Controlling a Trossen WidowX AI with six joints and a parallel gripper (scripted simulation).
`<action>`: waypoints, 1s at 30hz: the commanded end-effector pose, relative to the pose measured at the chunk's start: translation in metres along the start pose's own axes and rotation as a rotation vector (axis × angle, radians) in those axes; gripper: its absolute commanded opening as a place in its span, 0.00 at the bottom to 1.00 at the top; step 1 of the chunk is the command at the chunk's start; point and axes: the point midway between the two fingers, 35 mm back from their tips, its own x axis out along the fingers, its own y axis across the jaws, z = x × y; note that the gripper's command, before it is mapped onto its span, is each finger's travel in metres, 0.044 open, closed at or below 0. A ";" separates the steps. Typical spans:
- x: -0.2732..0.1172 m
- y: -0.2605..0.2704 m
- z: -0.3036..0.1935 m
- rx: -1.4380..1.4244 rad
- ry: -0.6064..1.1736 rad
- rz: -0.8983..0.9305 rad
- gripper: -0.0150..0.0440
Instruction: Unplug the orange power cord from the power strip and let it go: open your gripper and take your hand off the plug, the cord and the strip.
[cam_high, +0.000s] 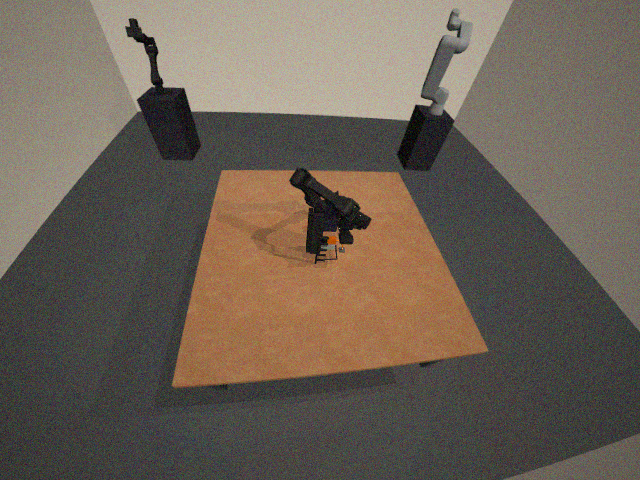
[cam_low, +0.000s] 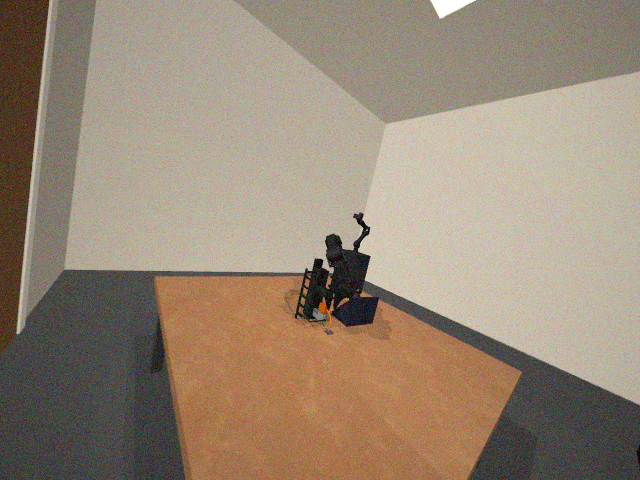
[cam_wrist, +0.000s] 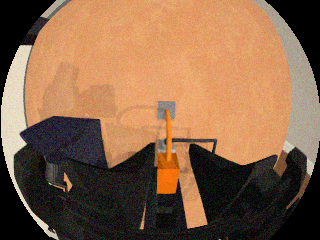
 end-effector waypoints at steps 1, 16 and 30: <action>0.001 0.001 -0.008 -0.007 0.006 0.003 0.53; 0.001 0.001 -0.033 -0.008 0.008 0.003 0.53; 0.003 0.001 -0.040 -0.008 0.008 0.003 0.53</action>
